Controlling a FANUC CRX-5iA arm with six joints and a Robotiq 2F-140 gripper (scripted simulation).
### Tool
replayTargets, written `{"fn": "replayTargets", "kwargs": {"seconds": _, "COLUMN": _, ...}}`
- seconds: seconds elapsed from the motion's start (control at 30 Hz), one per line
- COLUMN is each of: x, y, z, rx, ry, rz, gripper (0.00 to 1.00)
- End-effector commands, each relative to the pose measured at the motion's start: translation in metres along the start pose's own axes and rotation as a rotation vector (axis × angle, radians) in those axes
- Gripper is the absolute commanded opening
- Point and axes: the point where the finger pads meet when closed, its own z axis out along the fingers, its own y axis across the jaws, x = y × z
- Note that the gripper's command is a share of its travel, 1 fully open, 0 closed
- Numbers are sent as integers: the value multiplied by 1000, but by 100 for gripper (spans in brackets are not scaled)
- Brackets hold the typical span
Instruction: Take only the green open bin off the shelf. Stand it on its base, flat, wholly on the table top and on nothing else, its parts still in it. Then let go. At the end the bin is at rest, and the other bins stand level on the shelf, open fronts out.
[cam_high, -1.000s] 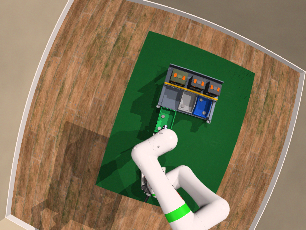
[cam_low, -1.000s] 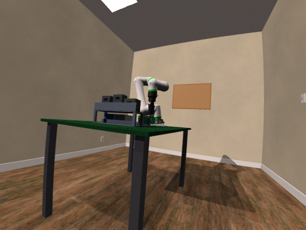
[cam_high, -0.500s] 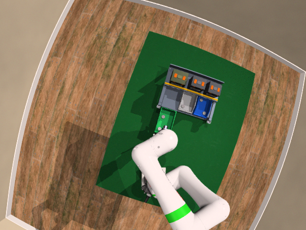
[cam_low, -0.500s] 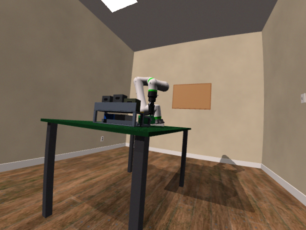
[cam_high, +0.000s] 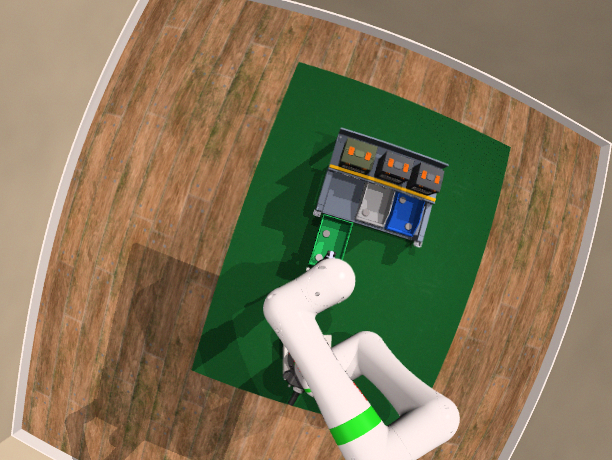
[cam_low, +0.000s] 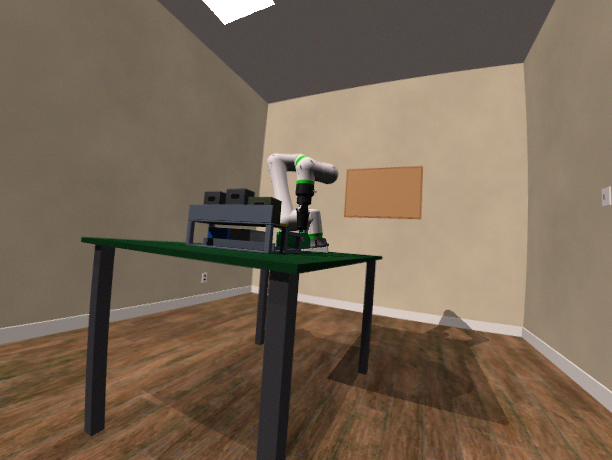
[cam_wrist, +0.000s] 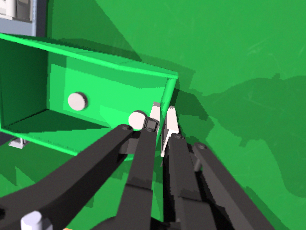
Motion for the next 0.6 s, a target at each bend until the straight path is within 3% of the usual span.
{"fn": "replayTargets", "kwargs": {"seconds": 0.0, "x": 0, "y": 0, "z": 3, "rx": 0, "ry": 0, "rz": 0, "gripper": 0}}
{"fn": "replayTargets", "kwargs": {"seconds": 0.57, "x": 0, "y": 0, "z": 11, "rx": 0, "ry": 0, "rz": 0, "gripper": 0}}
